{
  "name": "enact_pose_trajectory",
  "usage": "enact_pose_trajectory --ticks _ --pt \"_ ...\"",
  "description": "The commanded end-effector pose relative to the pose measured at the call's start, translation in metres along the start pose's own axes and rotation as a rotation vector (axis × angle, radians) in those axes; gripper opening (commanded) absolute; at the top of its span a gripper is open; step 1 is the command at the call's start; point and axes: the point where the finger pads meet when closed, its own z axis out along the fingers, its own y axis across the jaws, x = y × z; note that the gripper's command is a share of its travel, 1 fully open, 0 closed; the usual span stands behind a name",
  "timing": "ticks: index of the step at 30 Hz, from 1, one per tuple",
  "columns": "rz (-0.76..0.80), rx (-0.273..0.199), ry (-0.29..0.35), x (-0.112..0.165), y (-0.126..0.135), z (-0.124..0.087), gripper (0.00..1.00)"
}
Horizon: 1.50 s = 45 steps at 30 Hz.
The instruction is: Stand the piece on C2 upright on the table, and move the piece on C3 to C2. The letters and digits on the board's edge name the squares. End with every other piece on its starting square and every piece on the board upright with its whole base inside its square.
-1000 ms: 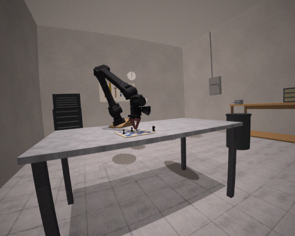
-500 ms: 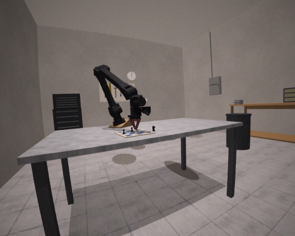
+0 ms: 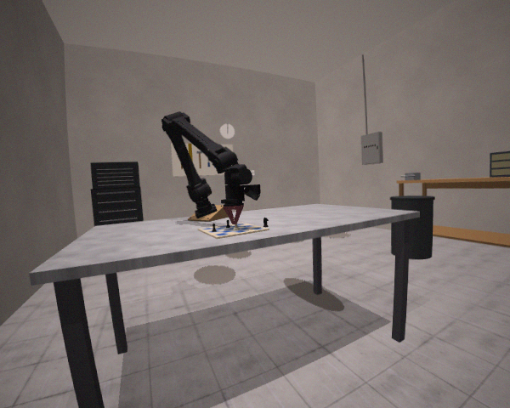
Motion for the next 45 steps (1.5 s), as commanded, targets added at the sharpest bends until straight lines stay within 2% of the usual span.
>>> enact_pose_trajectory --ticks 1,29,30,32,33,35,36,40,41,43,44,45 --pt "0.013 0.01 -0.015 -0.0016 -0.0117 -0.0018 0.0" --pt "0.013 0.01 -0.015 -0.0016 -0.0117 -0.0018 0.0" --pt "0.013 0.01 -0.015 -0.0016 -0.0117 -0.0018 0.08" --pt "0.013 0.01 -0.015 -0.0016 -0.0117 -0.0018 0.08" --pt "0.013 0.01 -0.015 -0.0016 -0.0117 -0.0018 0.16" --pt "0.013 0.01 -0.015 -0.0016 -0.0117 -0.0018 0.16" --pt "0.013 0.01 -0.015 -0.0016 -0.0117 -0.0018 0.24" --pt "0.014 0.01 -0.015 -0.0016 -0.0117 -0.0018 0.24" --pt "0.014 0.01 -0.015 -0.0016 -0.0117 -0.0018 0.32" --pt "0.014 0.01 -0.015 -0.0016 -0.0117 -0.0018 0.32" --pt "0.014 0.01 -0.015 -0.0016 -0.0117 -0.0018 0.4" --pt "0.014 0.01 -0.015 -0.0016 -0.0117 -0.0018 0.4"
